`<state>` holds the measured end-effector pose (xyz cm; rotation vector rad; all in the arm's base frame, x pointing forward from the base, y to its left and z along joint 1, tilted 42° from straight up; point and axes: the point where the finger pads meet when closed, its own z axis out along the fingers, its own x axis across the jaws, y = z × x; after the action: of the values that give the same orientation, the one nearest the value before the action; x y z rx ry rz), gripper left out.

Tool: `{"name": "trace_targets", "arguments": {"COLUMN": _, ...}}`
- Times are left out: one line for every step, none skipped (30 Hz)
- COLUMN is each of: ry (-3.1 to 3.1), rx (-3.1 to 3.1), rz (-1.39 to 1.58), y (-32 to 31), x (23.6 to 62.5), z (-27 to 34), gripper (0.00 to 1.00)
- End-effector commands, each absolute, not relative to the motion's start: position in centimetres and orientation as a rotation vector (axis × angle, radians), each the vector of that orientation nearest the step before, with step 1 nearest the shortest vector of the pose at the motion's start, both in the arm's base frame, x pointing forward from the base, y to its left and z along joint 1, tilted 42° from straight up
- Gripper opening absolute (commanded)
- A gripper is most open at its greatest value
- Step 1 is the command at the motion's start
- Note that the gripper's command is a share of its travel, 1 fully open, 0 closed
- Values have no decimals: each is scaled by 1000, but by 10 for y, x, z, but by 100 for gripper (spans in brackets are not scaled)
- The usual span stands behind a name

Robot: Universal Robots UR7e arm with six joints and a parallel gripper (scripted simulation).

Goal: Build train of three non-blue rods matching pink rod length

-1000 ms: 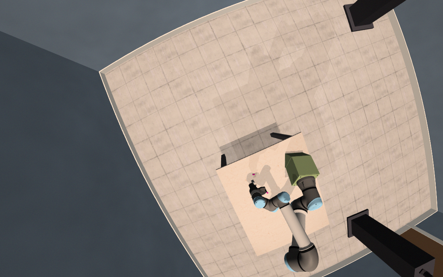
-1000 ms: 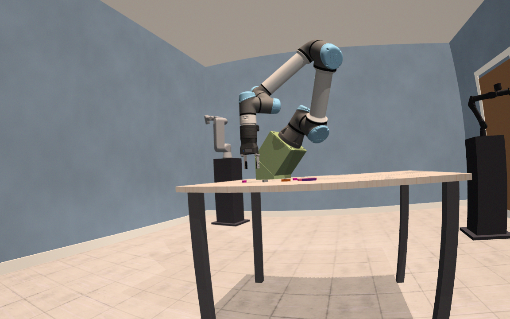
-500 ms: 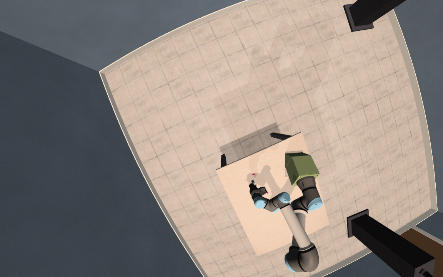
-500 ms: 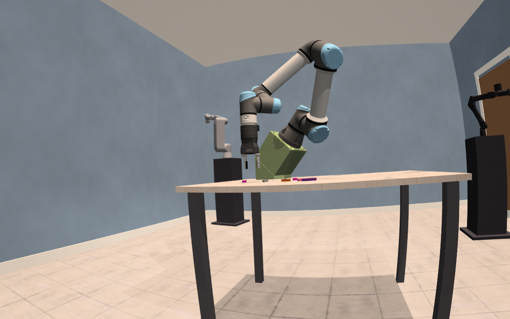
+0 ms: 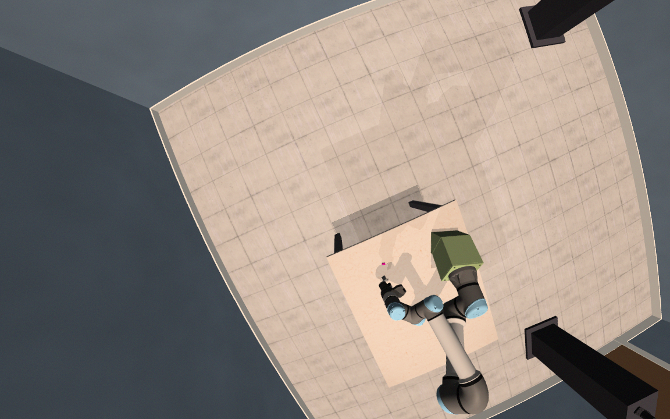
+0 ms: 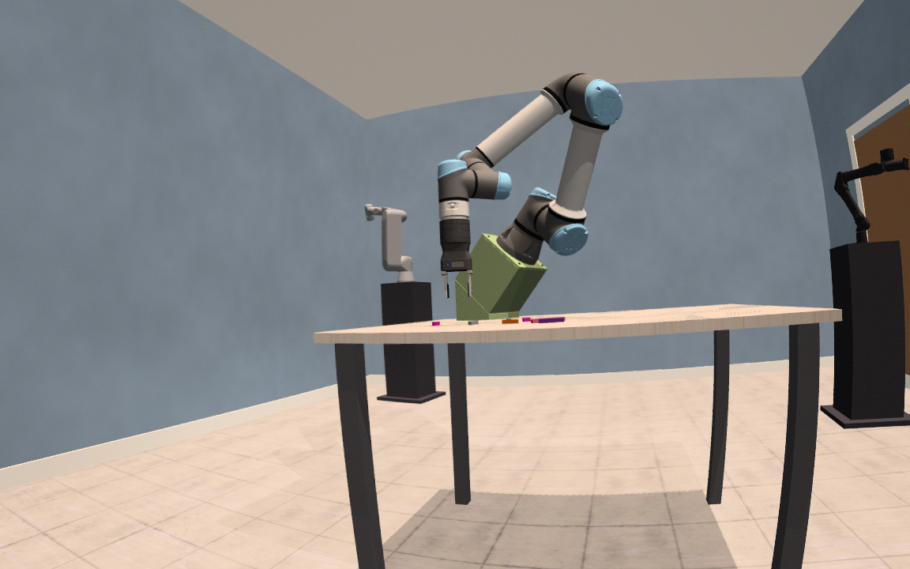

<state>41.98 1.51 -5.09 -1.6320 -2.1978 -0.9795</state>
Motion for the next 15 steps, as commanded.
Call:
{"name": "trace_targets", "arguments": {"ry": -2324, "rx": -1512, "rz": -1011, "y": 22, "x": 414, "z": -42, "gripper": 100}}
{"name": "trace_targets", "arguments": {"ry": -2358, "rx": -1476, "rz": -1019, "y": 24, "x": 412, "z": -39, "gripper": 100}}
{"name": "trace_targets", "arguments": {"ry": -2394, "rx": -1438, "rz": -1028, "y": 26, "x": 410, "z": -37, "gripper": 100}}
{"name": "trace_targets", "arguments": {"ry": -2430, "rx": -1398, "rz": -1036, "y": 28, "x": 408, "z": -34, "gripper": 100}}
{"name": "trace_targets", "arguments": {"ry": -2467, "rx": -1355, "rz": -1045, "y": 30, "x": 406, "z": -31, "gripper": 100}}
{"name": "trace_targets", "arguments": {"ry": -2504, "rx": -1311, "rz": -1053, "y": 33, "x": 404, "z": -29, "gripper": 100}}
{"name": "trace_targets", "arguments": {"ry": -2542, "rx": -1264, "rz": -1062, "y": 35, "x": 402, "z": -26, "gripper": 100}}
{"name": "trace_targets", "arguments": {"ry": -2542, "rx": -1264, "rz": -1062, "y": 35, "x": 402, "z": -26, "gripper": 100}}
{"name": "trace_targets", "arguments": {"ry": -2542, "rx": -1264, "rz": -1062, "y": 35, "x": 402, "z": -26, "gripper": 100}}
{"name": "trace_targets", "arguments": {"ry": -2580, "rx": -1215, "rz": -1070, "y": 38, "x": 399, "z": -24, "gripper": 100}}
{"name": "trace_targets", "arguments": {"ry": -2618, "rx": -1164, "rz": -1078, "y": 40, "x": 397, "z": -21, "gripper": 100}}
{"name": "trace_targets", "arguments": {"ry": -2656, "rx": -1111, "rz": -1085, "y": 43, "x": 395, "z": -19, "gripper": 100}}
{"name": "trace_targets", "arguments": {"ry": -2694, "rx": -1056, "rz": -1093, "y": 46, "x": 392, "z": -16, "gripper": 100}}
{"name": "trace_targets", "arguments": {"ry": -2729, "rx": -1002, "rz": -1099, "y": 49, "x": 390, "z": -14, "gripper": 100}}
{"name": "trace_targets", "arguments": {"ry": -2760, "rx": -954, "rz": -1105, "y": 51, "x": 388, "z": -12, "gripper": 100}}
